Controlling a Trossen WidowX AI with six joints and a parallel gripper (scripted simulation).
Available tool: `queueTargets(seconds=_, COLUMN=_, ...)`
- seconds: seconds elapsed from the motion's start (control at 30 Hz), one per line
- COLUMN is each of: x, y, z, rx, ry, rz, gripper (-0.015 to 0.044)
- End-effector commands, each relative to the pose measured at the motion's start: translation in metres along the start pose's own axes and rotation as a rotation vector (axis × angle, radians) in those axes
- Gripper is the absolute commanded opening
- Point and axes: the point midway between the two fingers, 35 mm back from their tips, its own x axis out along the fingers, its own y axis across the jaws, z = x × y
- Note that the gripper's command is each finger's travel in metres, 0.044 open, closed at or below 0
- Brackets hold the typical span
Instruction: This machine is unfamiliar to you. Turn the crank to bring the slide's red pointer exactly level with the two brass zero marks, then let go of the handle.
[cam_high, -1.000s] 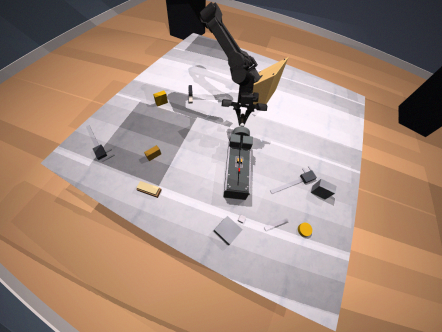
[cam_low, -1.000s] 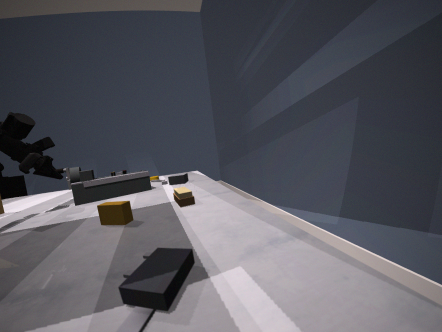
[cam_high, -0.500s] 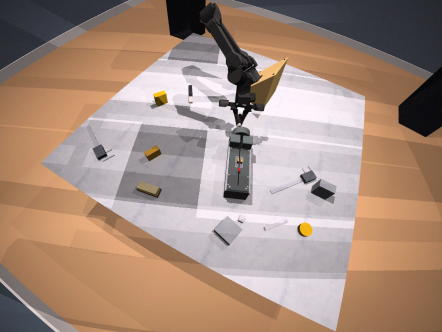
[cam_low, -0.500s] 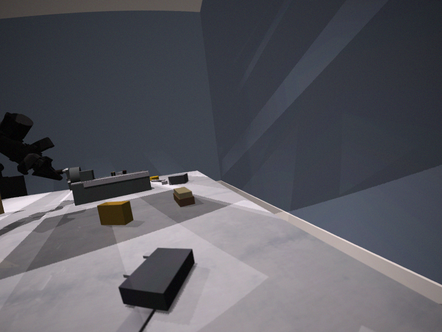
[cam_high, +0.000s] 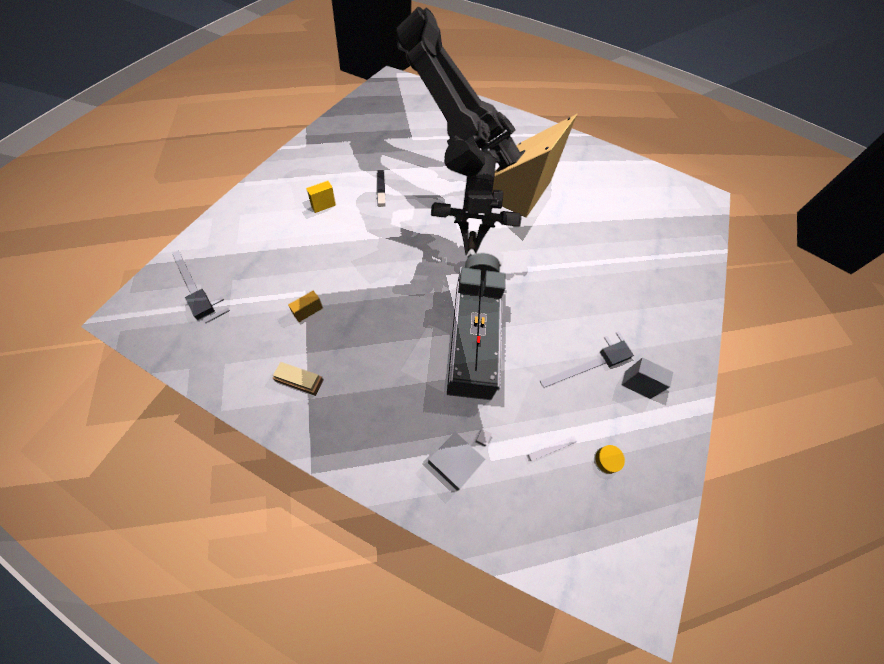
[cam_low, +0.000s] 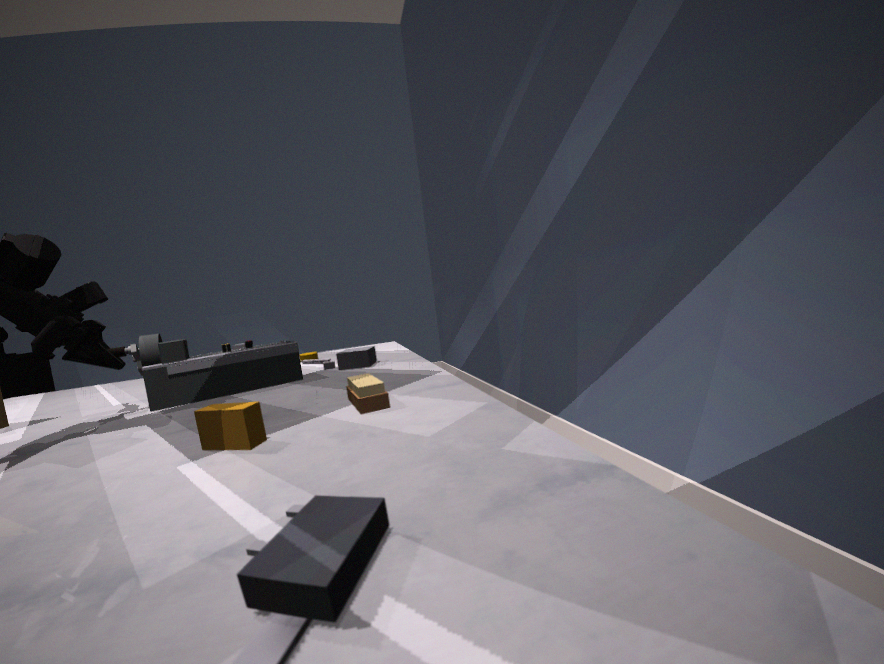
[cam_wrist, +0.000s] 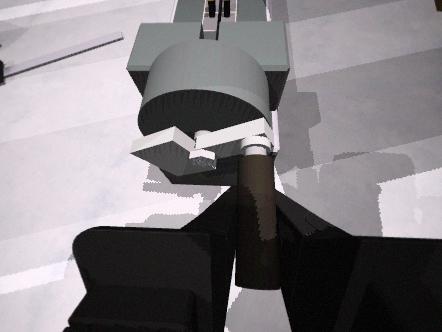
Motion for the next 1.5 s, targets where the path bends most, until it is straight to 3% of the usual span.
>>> queueTargets(seconds=0.0, x=0.006, y=-0.005, z=-0.006, rx=0.009, ry=0.007, rz=-0.007, gripper=0.0000)
queueTargets(seconds=1.47, x=0.032, y=0.026, z=-0.033, rx=0.008, ry=0.008, rz=-0.007, gripper=0.0000)
